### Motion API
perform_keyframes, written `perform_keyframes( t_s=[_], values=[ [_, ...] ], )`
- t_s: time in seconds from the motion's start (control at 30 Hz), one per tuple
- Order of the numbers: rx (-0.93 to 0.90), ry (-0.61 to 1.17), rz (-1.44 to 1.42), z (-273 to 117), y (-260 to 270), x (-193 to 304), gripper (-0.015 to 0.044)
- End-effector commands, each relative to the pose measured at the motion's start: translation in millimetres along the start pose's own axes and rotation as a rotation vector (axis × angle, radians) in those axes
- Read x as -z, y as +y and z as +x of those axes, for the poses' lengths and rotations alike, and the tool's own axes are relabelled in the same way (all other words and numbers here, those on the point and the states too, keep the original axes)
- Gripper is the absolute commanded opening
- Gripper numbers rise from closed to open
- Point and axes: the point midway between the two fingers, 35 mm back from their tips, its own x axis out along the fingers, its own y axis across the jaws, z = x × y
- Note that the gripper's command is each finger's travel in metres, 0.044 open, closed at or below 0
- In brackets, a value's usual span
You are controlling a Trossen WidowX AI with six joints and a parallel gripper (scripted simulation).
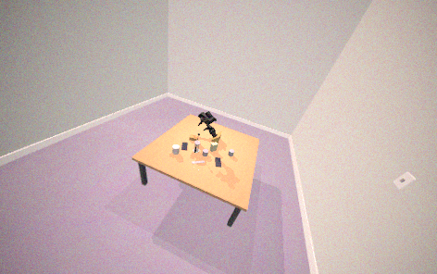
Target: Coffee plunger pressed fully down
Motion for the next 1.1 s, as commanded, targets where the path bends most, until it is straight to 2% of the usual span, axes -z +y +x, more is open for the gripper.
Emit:
perform_keyframes(
  t_s=[0.0, 0.27, 1.07],
  values=[
    [-0.052, -0.035, 0.041, 7, 6, 9, 0.044],
    [-0.161, 0.041, 0.095, 20, 6, 53, 0.044],
    [-0.165, 0.046, 0.096, 25, 8, 54, 0.044]
  ],
)
